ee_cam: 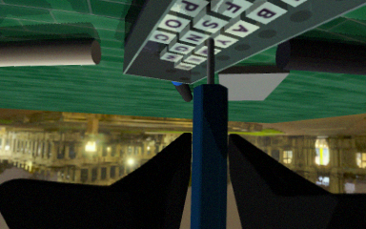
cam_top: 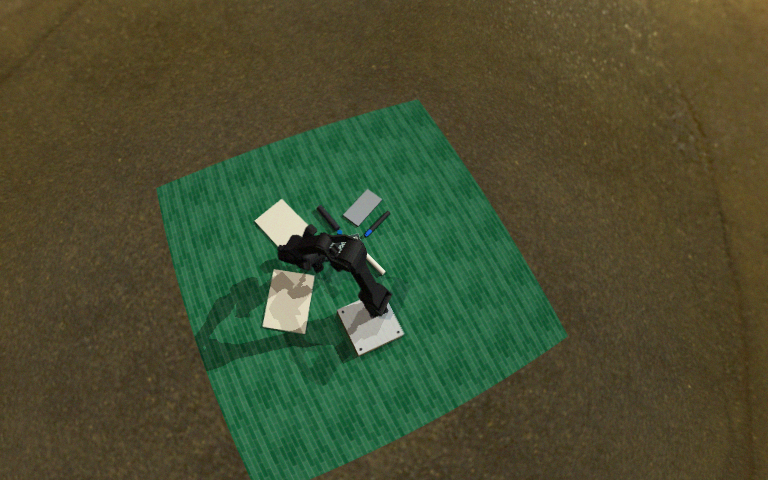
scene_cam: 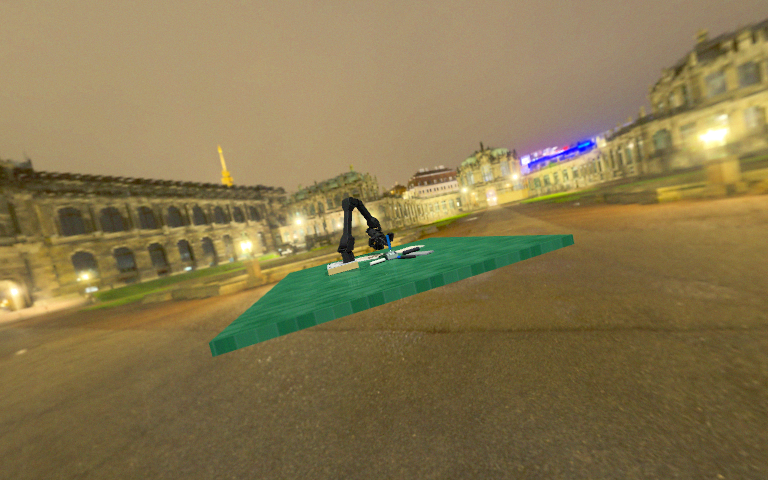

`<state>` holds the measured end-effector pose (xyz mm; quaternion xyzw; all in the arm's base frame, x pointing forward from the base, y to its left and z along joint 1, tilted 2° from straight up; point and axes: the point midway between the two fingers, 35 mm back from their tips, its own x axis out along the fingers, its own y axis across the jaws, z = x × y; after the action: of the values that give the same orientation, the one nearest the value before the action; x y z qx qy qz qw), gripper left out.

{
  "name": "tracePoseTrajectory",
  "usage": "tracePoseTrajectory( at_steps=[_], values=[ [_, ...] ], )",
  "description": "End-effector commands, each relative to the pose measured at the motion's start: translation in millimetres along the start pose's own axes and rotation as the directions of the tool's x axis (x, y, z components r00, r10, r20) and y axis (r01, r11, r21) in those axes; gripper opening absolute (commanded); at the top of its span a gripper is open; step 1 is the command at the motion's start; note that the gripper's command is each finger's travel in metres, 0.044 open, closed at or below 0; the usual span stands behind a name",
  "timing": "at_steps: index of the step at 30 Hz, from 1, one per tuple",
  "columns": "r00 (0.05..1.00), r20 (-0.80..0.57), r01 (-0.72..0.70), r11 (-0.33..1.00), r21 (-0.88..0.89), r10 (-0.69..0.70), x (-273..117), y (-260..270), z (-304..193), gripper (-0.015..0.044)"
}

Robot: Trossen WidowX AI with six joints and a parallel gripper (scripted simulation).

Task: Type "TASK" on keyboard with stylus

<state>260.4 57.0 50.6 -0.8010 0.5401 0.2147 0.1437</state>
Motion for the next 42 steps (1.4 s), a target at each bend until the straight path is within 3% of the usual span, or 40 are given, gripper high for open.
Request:
tracePoseTrajectory(
  at_steps=[1, 42],
  values=[
    [1.0, 0.001, -0.004, 1.0, -0.002, 0.004, 1.5, 1.0, 2.7, 0.0081],
    [1.0, 0.001, -0.004, 1.0, -0.002, 0.004, 5.8, 1.1, 10.0, 0.0081]
  ],
)
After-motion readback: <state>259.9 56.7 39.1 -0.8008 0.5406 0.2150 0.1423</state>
